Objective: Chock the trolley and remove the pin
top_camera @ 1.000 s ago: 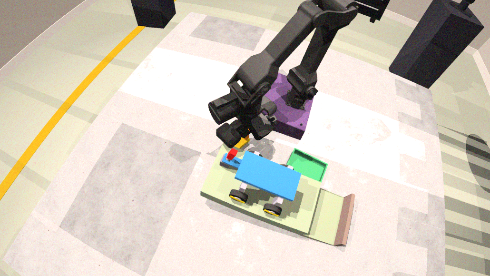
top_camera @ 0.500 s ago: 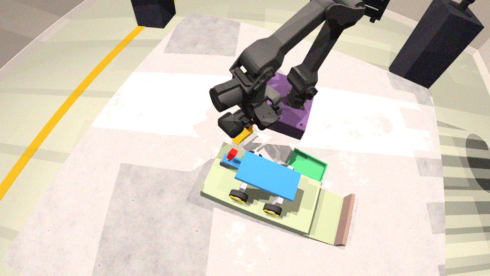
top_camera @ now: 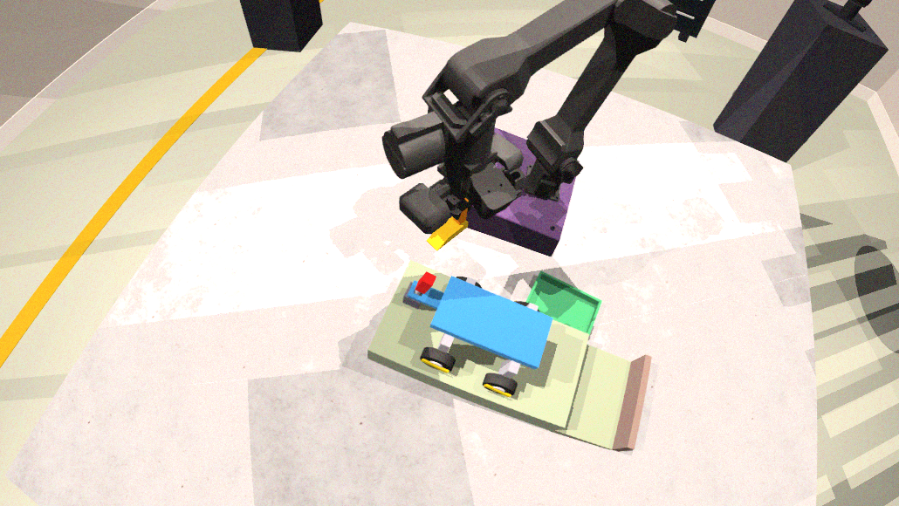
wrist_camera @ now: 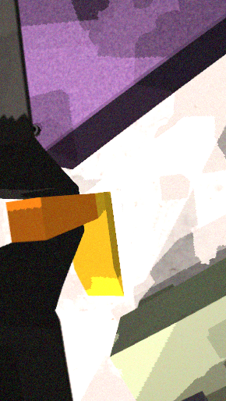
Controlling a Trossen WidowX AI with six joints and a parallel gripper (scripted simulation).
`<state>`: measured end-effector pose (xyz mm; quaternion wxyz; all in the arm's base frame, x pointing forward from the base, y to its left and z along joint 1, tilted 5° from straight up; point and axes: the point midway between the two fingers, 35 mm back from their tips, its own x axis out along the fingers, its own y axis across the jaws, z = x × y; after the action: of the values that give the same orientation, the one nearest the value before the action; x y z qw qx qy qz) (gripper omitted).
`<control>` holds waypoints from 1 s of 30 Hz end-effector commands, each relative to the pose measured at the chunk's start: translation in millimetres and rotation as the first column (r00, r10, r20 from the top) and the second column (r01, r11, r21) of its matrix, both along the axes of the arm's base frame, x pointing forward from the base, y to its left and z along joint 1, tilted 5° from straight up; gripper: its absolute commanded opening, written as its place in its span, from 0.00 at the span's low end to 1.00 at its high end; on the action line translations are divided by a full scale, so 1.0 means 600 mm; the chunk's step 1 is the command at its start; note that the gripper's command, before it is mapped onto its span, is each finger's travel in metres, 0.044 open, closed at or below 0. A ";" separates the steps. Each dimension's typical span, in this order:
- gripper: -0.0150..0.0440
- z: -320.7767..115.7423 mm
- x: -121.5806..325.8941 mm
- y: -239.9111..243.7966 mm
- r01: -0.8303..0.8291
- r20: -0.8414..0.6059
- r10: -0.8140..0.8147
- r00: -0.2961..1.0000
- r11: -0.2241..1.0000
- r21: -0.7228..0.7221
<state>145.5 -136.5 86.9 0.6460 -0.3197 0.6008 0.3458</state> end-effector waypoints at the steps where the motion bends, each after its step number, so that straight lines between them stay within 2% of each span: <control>1: 0.25 0.024 0.002 -0.004 -0.006 0.010 0.006 1.000 1.000 -0.007; 15: 0.25 0.096 0.007 -0.013 -0.006 0.010 0.006 1.000 1.000 -0.008; 22: 0.25 0.100 0.007 -0.014 -0.001 0.010 0.001 1.000 1.000 -0.007; 30: 0.25 0.100 0.007 -0.014 0.237 -0.006 -0.237 0.972 0.972 0.003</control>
<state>149.3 -144.5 145.7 0.6697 -0.2725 0.6242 0.2961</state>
